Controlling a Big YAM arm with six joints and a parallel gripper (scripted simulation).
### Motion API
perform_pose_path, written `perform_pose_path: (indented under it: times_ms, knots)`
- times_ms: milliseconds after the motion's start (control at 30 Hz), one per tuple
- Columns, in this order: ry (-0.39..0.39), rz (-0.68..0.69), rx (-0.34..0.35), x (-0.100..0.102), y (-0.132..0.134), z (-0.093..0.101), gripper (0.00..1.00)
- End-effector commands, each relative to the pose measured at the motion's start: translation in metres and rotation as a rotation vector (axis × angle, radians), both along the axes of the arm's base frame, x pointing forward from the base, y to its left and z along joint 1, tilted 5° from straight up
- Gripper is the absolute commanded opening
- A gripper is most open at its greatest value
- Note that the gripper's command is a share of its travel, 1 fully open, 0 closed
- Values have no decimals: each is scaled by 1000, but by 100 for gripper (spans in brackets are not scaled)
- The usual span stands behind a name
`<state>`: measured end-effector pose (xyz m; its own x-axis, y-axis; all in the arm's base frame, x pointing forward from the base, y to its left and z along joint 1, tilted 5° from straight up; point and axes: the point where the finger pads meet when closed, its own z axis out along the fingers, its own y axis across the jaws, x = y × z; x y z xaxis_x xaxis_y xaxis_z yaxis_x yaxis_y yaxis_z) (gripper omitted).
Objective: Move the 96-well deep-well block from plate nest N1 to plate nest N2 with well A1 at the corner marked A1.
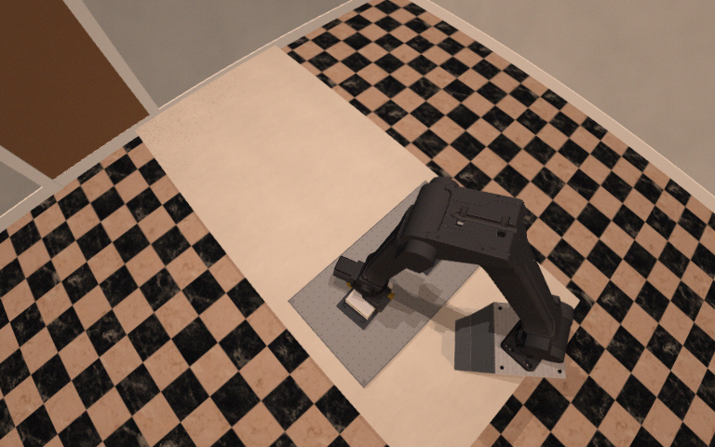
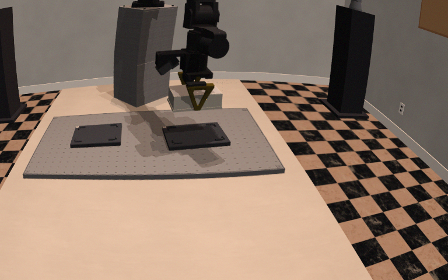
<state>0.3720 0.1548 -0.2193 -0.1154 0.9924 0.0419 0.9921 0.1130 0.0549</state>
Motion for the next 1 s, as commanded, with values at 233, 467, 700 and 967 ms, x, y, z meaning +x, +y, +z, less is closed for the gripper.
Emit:
perform_pose_path:
  times_ms: [233, 467, 700, 967]
  knots:
    - [-51, -30, 20, 25, 13, 20, 0]
    - [-53, -31, 20, 28, 12, 20, 0]
    - [-54, -31, 20, 30, 11, 21, 0]
    - [-55, -28, 20, 32, 10, 21, 0]
